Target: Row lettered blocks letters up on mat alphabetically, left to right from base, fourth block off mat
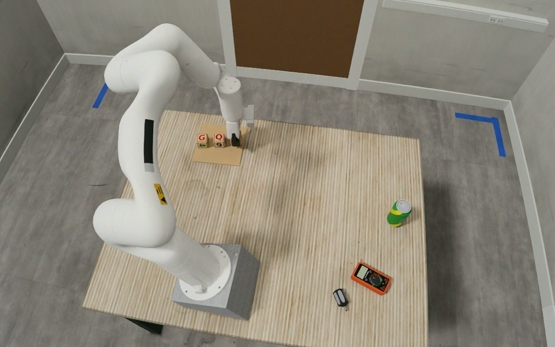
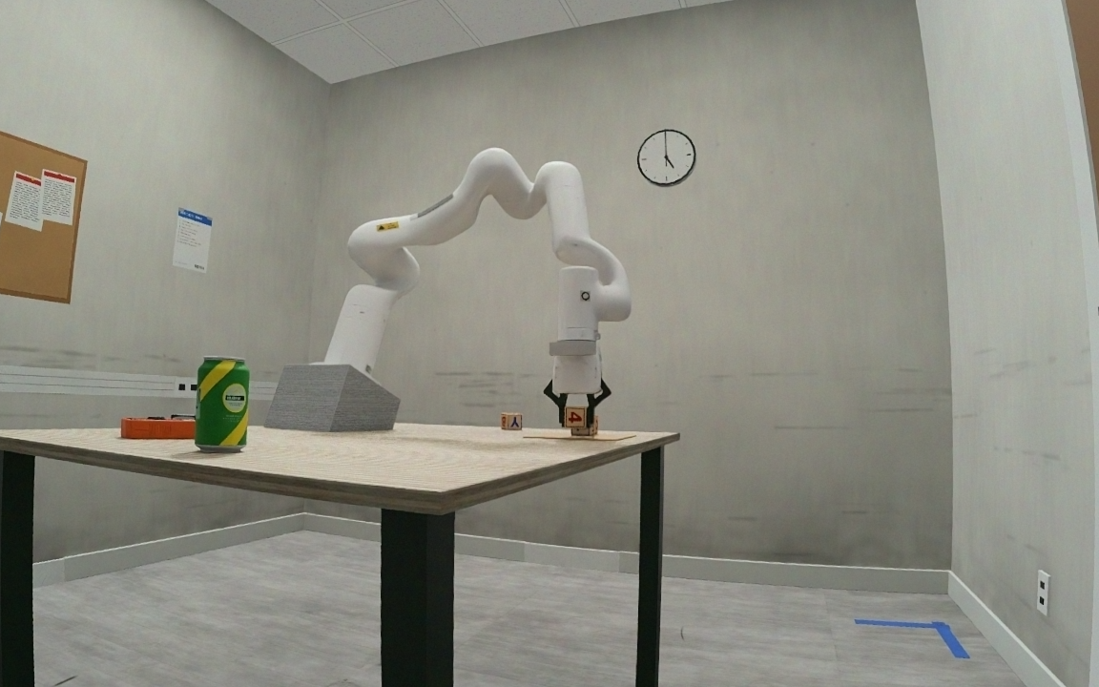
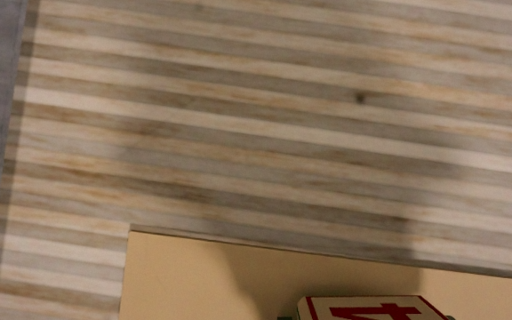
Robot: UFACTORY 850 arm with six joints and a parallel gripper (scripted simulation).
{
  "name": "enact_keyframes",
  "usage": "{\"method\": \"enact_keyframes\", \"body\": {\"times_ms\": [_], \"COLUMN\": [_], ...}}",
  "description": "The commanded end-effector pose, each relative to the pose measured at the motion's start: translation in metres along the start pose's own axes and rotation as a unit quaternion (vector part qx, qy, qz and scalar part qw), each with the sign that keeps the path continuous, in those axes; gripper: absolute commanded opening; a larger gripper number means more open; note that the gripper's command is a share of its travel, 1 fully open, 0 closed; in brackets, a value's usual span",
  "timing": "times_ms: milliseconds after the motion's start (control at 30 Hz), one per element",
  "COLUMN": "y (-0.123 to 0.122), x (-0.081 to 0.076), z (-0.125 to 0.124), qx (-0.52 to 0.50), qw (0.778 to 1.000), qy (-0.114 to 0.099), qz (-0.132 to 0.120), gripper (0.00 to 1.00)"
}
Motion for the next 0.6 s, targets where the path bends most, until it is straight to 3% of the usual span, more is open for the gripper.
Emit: {"method": "enact_keyframes", "body": {"times_ms": [0, 567], "y": [0.0002, 0.0002], "x": [0.0090, 0.0141], "z": [-0.0015, -0.0015], "qx": [0.000, 0.000], "qw": [1.000, 1.000], "qy": [0.002, 0.002], "qz": [0.000, 0.000], "gripper": [0.44, 0.44]}}
Point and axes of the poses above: the point where the finger pads meet when closed, its own x axis out along the fingers, its own z axis across the jaws, y = z × x, the point moved 4 cm from there along -x, back along the fingers, and after that the axes turned 5 degrees about x, right-handed, at the moved point
